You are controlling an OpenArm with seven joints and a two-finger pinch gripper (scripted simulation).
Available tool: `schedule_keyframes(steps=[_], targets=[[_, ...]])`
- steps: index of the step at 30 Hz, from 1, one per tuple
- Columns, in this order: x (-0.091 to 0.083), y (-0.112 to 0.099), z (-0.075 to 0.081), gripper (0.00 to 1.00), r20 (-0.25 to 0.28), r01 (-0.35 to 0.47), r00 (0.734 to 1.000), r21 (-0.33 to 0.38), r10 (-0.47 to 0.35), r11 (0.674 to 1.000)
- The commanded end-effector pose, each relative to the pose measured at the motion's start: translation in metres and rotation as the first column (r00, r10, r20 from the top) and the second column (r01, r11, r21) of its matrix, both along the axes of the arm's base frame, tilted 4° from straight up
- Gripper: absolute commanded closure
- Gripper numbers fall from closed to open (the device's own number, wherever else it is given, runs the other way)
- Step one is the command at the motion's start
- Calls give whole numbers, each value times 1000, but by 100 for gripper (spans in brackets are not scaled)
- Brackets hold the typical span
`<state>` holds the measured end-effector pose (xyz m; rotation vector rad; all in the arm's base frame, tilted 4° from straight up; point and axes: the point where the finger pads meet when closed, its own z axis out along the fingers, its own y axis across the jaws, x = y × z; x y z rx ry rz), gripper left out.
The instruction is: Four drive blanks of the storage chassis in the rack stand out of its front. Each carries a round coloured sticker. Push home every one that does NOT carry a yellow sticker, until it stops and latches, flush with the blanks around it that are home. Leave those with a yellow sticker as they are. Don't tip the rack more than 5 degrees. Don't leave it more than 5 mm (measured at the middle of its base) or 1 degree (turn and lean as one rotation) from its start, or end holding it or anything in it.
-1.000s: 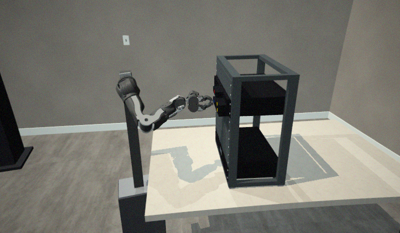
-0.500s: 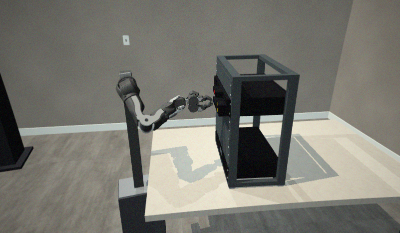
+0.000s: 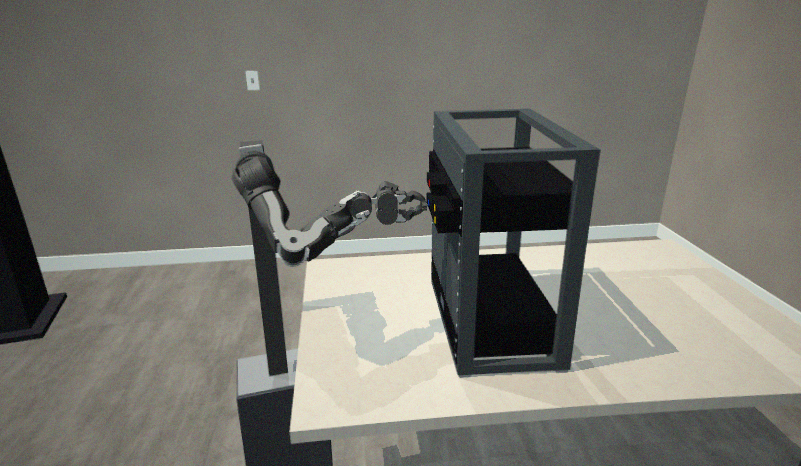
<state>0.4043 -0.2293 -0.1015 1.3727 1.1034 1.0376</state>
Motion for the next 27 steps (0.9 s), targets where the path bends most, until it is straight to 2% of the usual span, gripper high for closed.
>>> schedule_keyframes(steps=[1, 9, 20, 27], targets=[[1, 0, 2, 100, 8, -1, 1000, -2, 1, 1000], [10, -3, 1, 100, 6, 0, 1000, -2, 0, 1000], [11, -3, 1, 100, 6, 0, 1000, -2, 0, 1000], [21, -3, 1, 100, 6, 0, 1000, -2, 0, 1000]])
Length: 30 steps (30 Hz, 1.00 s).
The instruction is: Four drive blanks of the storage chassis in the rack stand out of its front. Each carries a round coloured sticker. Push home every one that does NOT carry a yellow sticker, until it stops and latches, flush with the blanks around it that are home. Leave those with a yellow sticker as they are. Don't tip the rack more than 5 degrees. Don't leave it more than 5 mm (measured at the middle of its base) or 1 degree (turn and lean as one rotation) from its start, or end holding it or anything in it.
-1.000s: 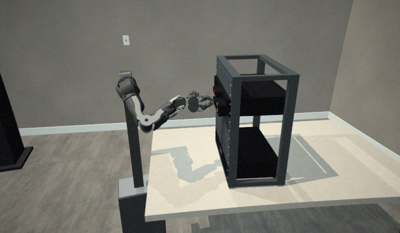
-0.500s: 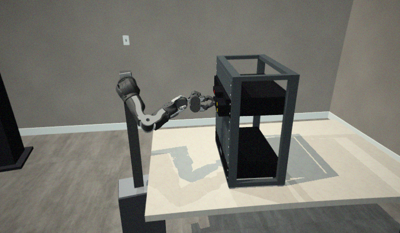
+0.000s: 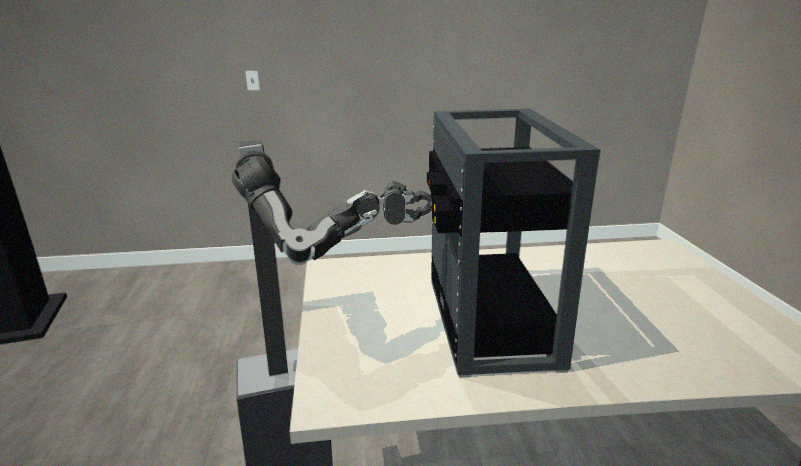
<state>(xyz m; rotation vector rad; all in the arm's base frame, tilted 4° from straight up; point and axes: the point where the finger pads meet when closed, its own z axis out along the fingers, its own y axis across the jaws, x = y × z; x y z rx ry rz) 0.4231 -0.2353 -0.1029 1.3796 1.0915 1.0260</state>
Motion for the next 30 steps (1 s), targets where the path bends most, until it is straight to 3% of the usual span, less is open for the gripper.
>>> schedule_keyframes(steps=[1, 30], targets=[[2, 3, 2, 100, 7, -16, 1000, -2, 16, 1000], [14, 4, 1, 100, 6, -16, 1000, -2, 16, 1000]])
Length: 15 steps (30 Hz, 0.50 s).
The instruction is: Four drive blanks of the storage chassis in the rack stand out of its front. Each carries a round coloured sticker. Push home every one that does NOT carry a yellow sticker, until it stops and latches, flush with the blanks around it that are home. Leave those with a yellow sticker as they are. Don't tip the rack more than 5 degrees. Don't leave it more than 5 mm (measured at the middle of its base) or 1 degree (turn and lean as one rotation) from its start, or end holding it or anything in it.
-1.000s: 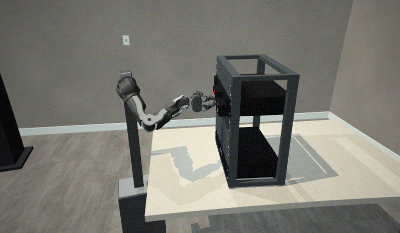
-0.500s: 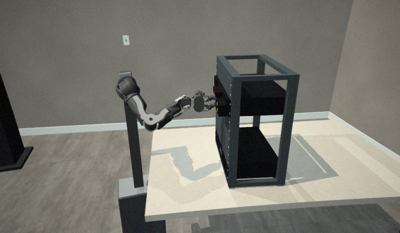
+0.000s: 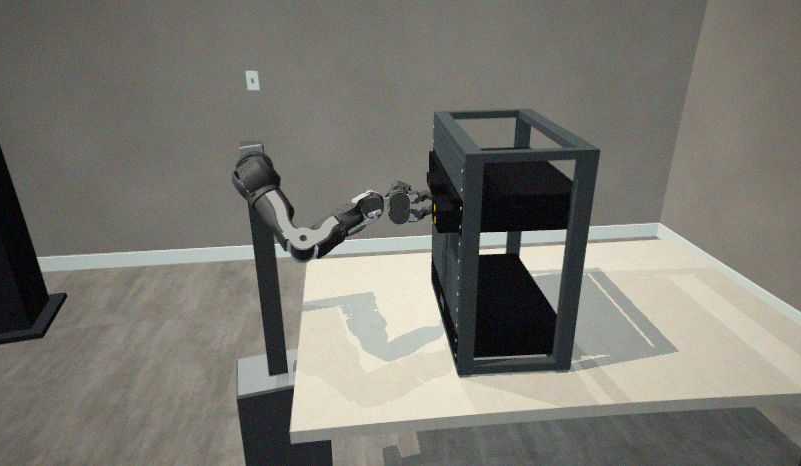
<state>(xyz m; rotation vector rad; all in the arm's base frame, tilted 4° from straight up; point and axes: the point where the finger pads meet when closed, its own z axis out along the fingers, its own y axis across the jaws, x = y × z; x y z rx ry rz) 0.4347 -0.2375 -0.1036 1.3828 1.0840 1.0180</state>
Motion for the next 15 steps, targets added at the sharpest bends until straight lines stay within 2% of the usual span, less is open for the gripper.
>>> schedule_keyframes(steps=[1, 15], targets=[[3, 6, 2, 100, 6, -26, 1000, -1, 26, 1000], [4, 7, 2, 100, 6, -26, 1000, -1, 26, 1000]])
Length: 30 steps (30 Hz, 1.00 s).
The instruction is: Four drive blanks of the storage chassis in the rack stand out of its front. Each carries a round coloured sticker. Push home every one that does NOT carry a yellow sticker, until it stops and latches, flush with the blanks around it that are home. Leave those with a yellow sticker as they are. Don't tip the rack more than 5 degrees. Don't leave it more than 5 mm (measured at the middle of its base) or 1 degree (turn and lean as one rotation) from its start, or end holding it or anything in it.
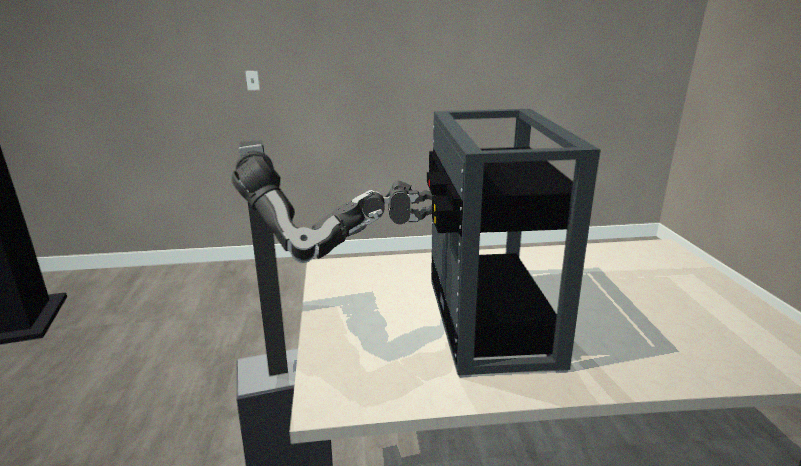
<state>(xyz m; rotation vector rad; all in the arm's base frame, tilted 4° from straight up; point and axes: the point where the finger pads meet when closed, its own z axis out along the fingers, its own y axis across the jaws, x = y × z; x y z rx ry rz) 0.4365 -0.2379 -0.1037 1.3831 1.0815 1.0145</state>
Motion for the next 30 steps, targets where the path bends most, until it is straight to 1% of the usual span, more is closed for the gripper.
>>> schedule_keyframes(steps=[1, 30], targets=[[3, 7, 2, 100, 6, -29, 1000, 1, 29, 1000], [8, 9, 2, 100, 7, -31, 1000, 1, 31, 1000]])
